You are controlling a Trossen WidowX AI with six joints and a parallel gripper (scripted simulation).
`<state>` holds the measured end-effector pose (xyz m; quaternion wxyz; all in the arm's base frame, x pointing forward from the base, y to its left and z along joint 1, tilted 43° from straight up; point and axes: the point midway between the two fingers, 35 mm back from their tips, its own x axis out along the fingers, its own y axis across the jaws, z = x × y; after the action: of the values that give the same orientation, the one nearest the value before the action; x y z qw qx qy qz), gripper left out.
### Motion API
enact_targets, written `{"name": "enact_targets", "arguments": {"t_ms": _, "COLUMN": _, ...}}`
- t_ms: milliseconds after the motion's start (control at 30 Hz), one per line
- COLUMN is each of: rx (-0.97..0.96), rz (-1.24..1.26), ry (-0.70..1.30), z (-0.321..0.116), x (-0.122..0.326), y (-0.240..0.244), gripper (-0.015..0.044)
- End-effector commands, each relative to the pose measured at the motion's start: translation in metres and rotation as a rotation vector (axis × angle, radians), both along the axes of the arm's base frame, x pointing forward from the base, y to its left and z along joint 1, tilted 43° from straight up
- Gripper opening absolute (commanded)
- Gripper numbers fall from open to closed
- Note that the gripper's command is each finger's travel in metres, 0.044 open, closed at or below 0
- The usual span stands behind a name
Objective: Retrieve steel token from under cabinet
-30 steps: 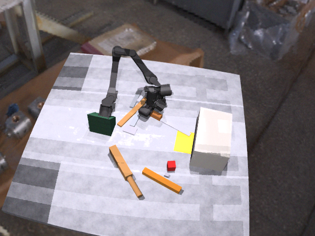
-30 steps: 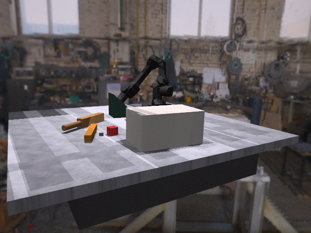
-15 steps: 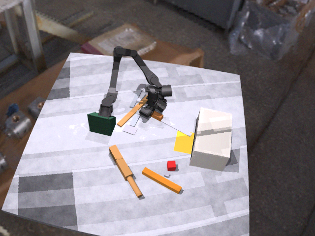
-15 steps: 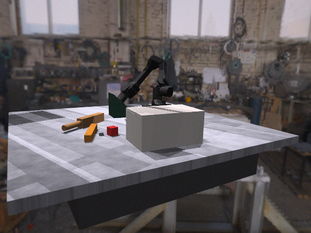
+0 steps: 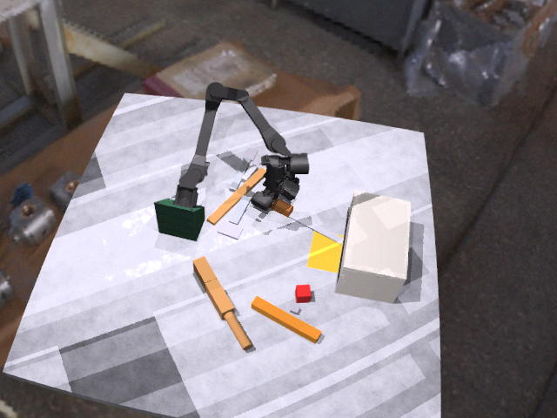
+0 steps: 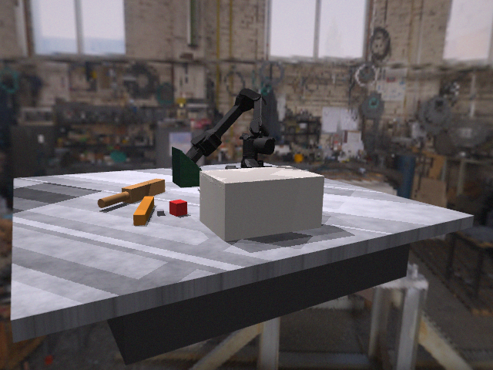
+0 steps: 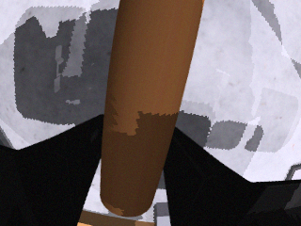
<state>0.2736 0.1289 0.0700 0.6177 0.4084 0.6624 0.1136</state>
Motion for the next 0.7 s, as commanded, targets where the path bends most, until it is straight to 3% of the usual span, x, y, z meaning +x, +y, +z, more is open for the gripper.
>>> {"name": "enact_targets", "arguments": {"t_ms": 0, "rx": 0.002, "rz": 0.003, "ry": -0.003, "z": 0.0, "x": 0.006, "y": -0.002, "gripper": 0.0}}
{"name": "enact_targets", "arguments": {"t_ms": 667, "rx": 0.002, "rz": 0.004, "ry": -0.004, "z": -0.005, "x": 0.029, "y": -0.01, "gripper": 0.0}}
